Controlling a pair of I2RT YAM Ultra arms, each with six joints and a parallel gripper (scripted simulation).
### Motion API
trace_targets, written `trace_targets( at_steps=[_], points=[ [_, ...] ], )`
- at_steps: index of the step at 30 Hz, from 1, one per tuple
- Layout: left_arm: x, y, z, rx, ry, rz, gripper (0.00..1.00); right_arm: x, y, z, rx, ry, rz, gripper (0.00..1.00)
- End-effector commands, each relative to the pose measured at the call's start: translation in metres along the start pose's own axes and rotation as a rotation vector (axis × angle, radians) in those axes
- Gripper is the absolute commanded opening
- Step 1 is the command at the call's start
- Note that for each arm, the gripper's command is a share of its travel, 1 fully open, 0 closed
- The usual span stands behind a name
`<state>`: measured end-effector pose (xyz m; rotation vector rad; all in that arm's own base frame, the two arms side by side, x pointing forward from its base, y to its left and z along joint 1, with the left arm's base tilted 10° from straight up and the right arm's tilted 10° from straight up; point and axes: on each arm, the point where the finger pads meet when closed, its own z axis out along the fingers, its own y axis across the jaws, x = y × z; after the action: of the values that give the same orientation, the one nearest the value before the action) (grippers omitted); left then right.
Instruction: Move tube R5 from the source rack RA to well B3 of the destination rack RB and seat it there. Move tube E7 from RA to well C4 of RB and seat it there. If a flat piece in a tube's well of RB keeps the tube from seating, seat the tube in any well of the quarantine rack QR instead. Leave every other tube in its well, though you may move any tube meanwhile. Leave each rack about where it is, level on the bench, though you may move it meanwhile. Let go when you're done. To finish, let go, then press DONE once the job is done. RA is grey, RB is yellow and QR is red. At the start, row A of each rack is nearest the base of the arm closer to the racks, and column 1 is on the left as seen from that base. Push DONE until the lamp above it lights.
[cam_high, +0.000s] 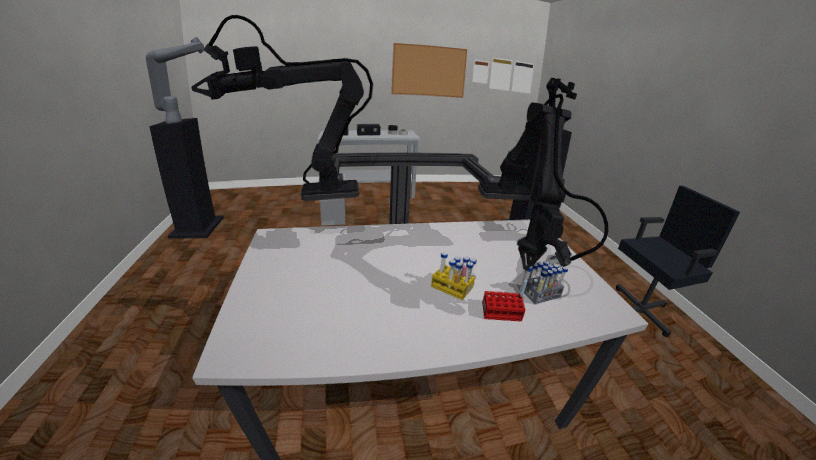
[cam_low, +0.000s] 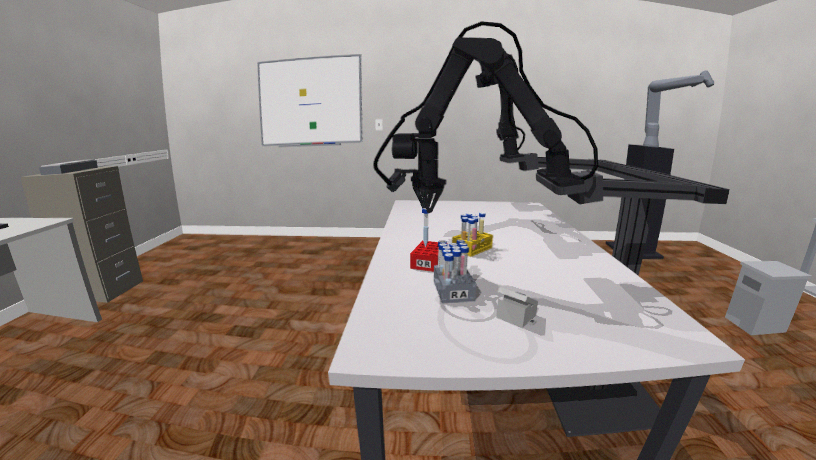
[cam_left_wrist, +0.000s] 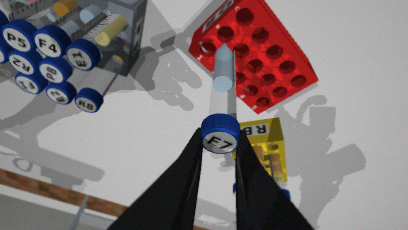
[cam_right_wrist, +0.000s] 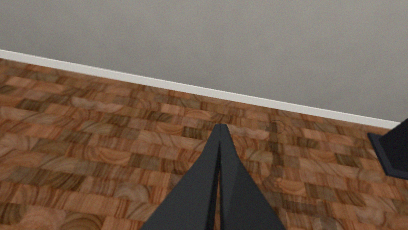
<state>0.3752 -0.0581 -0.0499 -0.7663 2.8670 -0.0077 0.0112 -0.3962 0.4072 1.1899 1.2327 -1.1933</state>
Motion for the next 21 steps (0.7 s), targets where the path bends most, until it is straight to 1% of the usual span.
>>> trace_targets(
  at_steps=[1,7,8,11,21],
  points=[
    [-0.005,-0.006,0.0,0.007,-0.022,0.003,0.0,-0.025,-0.008,-0.012,0.022,-0.05,0.008,0.0],
    [-0.008,-0.008,0.0,0.01,-0.026,0.002,0.0,-0.025,-0.008,-0.012,0.022,-0.05,0.008,0.0],
    [-0.013,-0.011,-0.005,0.022,-0.04,0.001,0.0,-0.025,-0.008,-0.012,0.022,-0.05,0.008,0.0],
    [-0.01,-0.008,0.002,0.012,-0.028,0.002,0.0,-0.025,-0.008,-0.012,0.022,-0.05,0.008,0.0],
    [-0.016,-0.009,0.004,0.016,-0.033,-0.002,0.0,-0.025,-0.008,-0.012,0.022,-0.05,0.008,0.0]
  ],
)
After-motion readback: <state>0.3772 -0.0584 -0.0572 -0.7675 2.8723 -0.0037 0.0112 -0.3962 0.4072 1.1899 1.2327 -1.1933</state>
